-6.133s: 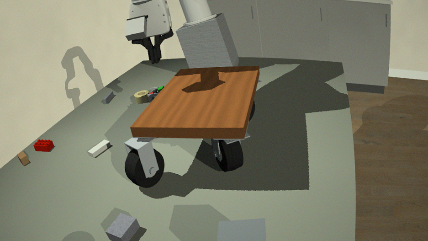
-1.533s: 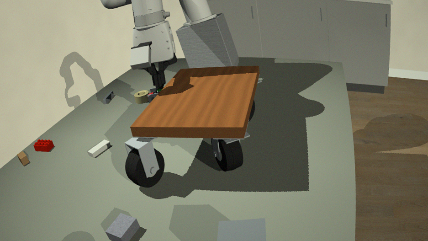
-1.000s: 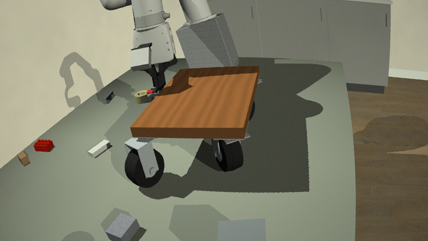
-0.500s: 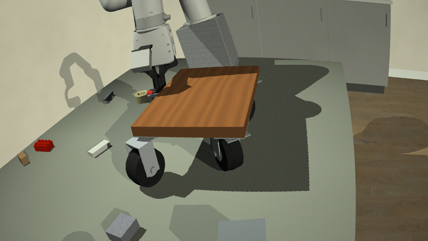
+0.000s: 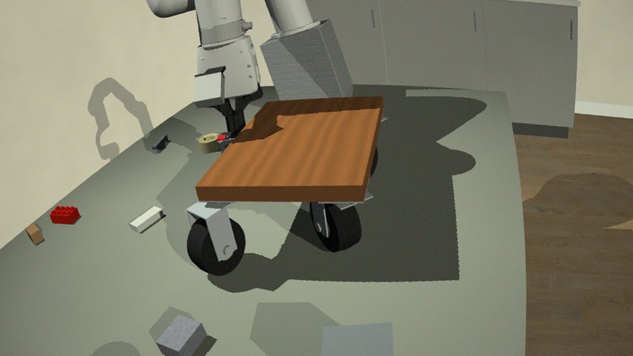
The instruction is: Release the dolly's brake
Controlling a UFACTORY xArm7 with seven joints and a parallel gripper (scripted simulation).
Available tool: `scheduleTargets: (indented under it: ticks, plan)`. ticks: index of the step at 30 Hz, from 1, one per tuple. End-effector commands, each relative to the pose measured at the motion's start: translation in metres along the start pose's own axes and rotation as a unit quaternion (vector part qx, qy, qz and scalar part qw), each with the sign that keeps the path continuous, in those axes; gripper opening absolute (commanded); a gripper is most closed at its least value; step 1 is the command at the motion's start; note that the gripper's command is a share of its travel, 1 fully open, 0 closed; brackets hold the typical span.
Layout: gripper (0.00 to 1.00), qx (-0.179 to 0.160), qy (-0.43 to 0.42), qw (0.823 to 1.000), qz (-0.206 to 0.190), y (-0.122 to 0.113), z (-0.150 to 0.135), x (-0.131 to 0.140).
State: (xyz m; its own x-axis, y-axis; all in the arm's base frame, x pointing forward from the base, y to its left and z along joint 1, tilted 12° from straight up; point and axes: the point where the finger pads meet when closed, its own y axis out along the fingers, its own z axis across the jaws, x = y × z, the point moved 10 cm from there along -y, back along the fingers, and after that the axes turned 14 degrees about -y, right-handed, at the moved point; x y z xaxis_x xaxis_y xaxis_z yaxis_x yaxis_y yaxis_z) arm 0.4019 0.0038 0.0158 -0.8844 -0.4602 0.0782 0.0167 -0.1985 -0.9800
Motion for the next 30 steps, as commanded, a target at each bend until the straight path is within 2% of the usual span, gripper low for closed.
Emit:
scheduleTargets:
  ticks: [1,17,22,30]
  plan:
    - [0.00,-0.001,0.001,1.000,-0.003,0.003,0.000,0.002]
    - [0.00,-0.001,0.002,1.000,-0.003,-0.001,0.000,0.002]
    - [0.00,-0.001,0.002,1.000,-0.003,-0.016,0.000,0.002]
    - [0.00,-0.001,0.002,1.000,-0.003,-0.053,0.001,0.002]
